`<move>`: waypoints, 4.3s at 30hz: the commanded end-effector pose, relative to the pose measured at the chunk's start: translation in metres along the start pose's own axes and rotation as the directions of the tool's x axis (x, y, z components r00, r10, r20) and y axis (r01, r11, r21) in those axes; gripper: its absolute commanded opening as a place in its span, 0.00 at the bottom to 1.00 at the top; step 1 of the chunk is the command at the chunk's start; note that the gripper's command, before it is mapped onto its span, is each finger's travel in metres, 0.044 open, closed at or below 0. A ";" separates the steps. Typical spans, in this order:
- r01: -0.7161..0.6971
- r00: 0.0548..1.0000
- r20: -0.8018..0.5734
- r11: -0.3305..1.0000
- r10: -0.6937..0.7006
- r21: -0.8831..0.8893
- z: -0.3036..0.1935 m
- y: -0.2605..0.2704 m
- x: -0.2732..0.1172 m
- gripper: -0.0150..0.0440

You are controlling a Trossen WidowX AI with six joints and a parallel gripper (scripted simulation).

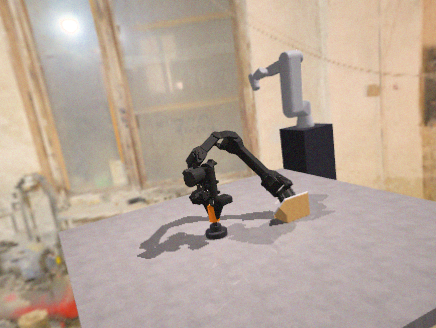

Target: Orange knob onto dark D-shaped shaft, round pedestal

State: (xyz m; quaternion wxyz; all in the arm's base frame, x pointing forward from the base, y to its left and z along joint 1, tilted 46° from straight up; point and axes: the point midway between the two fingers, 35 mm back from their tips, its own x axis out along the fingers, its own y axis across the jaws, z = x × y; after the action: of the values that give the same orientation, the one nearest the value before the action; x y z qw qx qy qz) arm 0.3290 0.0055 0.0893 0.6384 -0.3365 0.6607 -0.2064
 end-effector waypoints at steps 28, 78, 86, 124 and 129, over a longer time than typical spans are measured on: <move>-0.001 1.000 0.001 1.000 0.001 0.021 0.001 0.000 -0.004 0.25; -0.001 1.000 0.001 0.999 0.001 -0.041 0.001 0.000 0.001 0.25; 0.000 1.000 0.001 0.999 0.001 -0.041 0.001 0.000 0.001 0.25; 0.000 1.000 0.001 1.000 0.000 -0.027 -0.001 0.002 0.015 0.25; 0.000 1.000 0.001 0.998 0.000 -0.059 -0.001 0.002 0.017 0.25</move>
State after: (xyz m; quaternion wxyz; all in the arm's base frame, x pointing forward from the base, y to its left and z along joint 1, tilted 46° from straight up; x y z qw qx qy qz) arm 0.3297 -0.0057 0.0785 0.6334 -0.3469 0.6633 -0.1963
